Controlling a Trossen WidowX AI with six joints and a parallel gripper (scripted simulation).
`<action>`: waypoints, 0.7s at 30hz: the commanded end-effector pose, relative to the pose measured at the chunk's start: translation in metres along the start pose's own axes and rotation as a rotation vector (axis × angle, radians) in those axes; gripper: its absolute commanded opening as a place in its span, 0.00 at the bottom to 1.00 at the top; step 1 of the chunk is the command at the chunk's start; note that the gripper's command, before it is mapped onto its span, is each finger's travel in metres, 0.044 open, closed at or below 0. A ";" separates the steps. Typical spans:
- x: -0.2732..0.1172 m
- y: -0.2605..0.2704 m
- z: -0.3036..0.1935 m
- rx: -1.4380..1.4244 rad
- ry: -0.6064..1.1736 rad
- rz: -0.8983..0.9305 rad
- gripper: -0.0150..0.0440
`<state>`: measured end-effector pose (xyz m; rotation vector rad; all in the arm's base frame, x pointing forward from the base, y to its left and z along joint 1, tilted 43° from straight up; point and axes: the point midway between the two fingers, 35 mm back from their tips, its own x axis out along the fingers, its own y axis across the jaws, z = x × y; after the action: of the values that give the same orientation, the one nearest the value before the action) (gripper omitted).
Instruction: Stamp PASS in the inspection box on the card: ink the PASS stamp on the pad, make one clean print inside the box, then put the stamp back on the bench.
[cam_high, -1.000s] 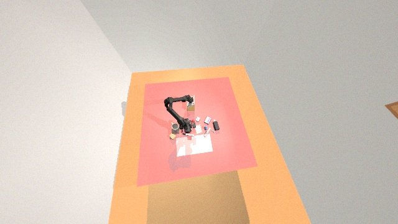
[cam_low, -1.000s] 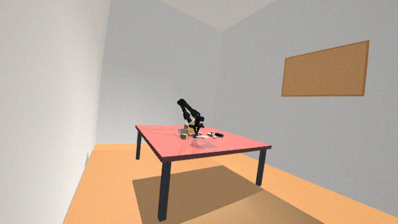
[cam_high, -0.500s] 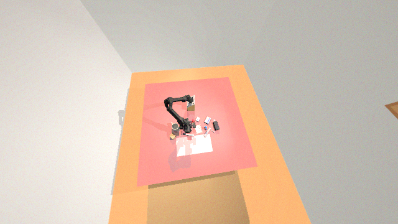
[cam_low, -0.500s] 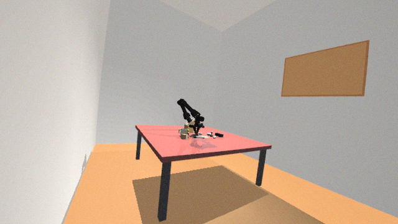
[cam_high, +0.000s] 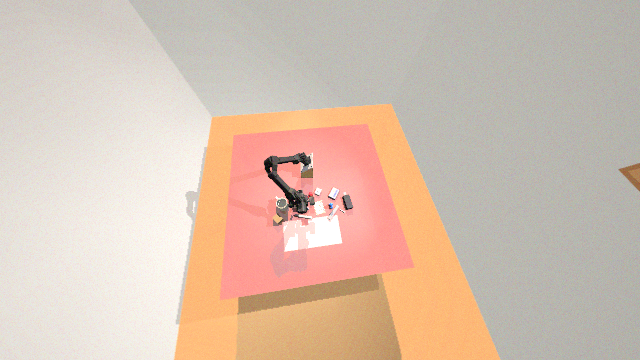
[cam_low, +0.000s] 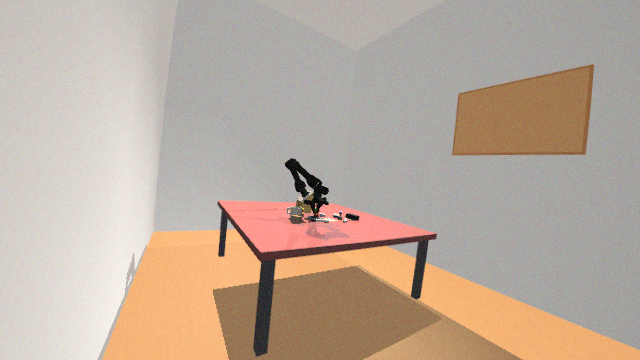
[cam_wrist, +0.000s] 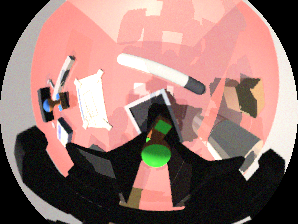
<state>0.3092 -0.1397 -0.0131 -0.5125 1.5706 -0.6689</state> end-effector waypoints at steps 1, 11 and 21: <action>-0.003 0.000 0.001 0.003 -0.003 -0.002 0.25; -0.017 0.001 0.001 0.003 -0.003 0.000 0.25; -0.033 0.001 0.002 0.003 -0.003 0.001 0.25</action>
<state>0.3117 -0.1230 0.0045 -0.5156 1.5749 -0.6706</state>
